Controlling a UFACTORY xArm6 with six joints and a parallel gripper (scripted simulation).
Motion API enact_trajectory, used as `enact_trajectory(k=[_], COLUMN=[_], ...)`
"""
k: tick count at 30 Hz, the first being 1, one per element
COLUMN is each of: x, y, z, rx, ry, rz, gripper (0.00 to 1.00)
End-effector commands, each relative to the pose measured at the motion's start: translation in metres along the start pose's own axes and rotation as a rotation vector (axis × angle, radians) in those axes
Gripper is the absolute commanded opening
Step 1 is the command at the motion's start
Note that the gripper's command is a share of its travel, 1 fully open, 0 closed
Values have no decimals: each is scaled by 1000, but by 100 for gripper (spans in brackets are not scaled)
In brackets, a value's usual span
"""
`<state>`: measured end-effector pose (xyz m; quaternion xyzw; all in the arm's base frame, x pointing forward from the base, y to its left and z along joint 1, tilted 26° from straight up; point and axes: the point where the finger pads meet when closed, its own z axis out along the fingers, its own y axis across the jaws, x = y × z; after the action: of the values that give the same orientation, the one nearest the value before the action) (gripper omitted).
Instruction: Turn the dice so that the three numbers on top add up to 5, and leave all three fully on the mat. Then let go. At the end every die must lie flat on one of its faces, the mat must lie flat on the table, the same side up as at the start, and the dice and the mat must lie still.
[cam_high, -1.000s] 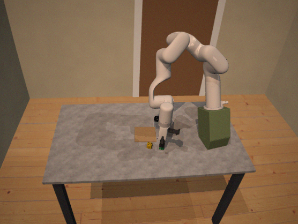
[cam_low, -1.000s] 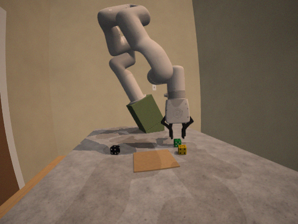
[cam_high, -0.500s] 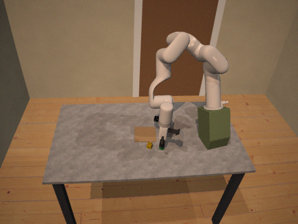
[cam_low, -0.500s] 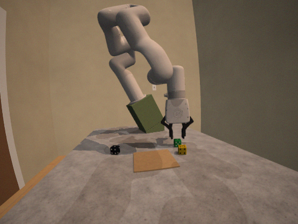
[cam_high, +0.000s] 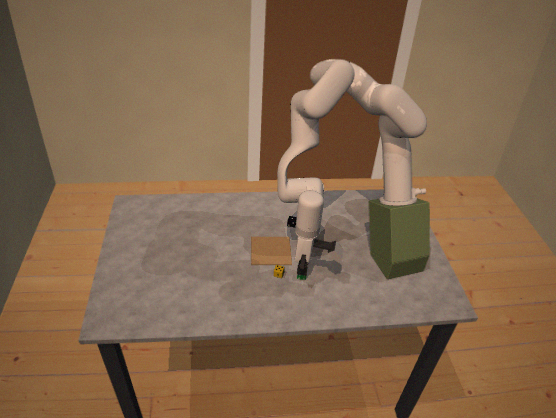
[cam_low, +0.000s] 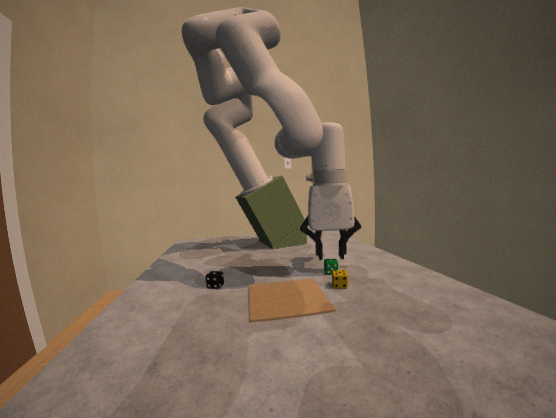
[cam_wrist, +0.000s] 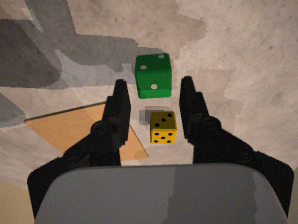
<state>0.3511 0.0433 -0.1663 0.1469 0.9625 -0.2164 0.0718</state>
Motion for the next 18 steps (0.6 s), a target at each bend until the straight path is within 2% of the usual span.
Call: enact_trajectory(k=[1, 18], x=[-1, -1], y=[1, 1], z=[1, 27], rx=[-2, -2], ry=[-2, -2], rz=[0, 0], gripper=[47, 47])
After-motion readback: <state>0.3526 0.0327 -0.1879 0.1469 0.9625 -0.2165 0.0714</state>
